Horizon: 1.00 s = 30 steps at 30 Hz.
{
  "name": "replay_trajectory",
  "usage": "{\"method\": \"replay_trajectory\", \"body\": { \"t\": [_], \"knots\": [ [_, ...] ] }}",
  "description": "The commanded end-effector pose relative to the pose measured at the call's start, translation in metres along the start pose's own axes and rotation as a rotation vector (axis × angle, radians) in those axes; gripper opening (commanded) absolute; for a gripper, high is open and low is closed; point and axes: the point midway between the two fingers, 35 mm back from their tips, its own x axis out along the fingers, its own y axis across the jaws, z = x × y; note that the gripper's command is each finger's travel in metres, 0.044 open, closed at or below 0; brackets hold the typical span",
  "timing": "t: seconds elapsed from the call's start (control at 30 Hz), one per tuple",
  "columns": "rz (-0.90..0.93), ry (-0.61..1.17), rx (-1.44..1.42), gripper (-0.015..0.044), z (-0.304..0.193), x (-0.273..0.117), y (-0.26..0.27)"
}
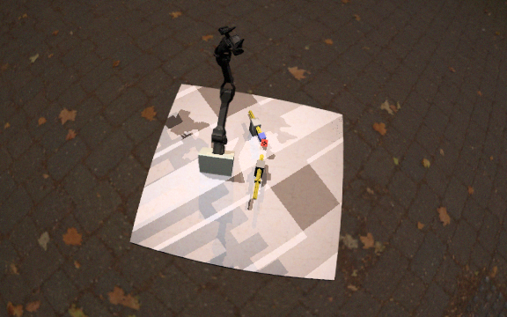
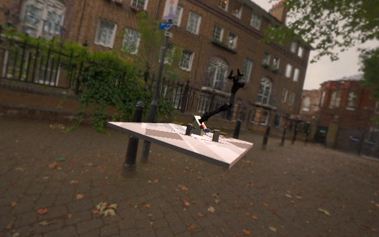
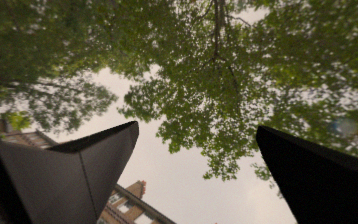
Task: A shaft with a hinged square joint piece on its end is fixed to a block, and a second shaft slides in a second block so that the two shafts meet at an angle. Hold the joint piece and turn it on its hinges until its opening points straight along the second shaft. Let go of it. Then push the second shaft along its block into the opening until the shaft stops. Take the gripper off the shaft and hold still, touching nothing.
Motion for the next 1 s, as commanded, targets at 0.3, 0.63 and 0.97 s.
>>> {"method": "replay_trajectory", "body": {
  "t": [0.3,0.63,0.97],
  "knots": [
    [0.079,0.022,0.115,0.0440,-0.022,0.015,0.032],
    [0.237,0.068,0.344,0.0440,-0.049,0.039,0.103],
    [0.449,0.139,0.546,0.0440,-0.063,0.052,0.192]
  ]
}}
